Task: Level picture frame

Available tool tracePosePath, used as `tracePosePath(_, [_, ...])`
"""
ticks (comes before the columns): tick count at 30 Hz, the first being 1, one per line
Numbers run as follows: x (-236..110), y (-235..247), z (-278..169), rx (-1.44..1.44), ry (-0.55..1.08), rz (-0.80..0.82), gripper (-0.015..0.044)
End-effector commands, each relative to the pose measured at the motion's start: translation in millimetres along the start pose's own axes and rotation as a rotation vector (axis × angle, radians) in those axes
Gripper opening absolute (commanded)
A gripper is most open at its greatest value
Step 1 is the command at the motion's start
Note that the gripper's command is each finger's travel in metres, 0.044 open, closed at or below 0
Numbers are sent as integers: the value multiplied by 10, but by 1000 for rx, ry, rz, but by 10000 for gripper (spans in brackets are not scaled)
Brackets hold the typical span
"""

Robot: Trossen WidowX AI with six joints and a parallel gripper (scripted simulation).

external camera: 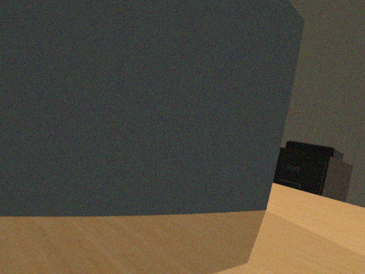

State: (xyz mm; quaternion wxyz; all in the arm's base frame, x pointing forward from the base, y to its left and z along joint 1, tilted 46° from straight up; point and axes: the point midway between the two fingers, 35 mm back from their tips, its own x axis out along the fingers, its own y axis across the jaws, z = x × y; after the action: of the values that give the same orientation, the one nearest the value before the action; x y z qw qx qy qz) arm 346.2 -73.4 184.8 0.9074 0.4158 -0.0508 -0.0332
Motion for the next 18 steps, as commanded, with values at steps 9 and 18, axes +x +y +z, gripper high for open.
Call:
tracePosePath(9, [0,-14,-1,-72,-1,2,0])
tracePosePath(18, [2,-20,-2,-93,-1,0,26])
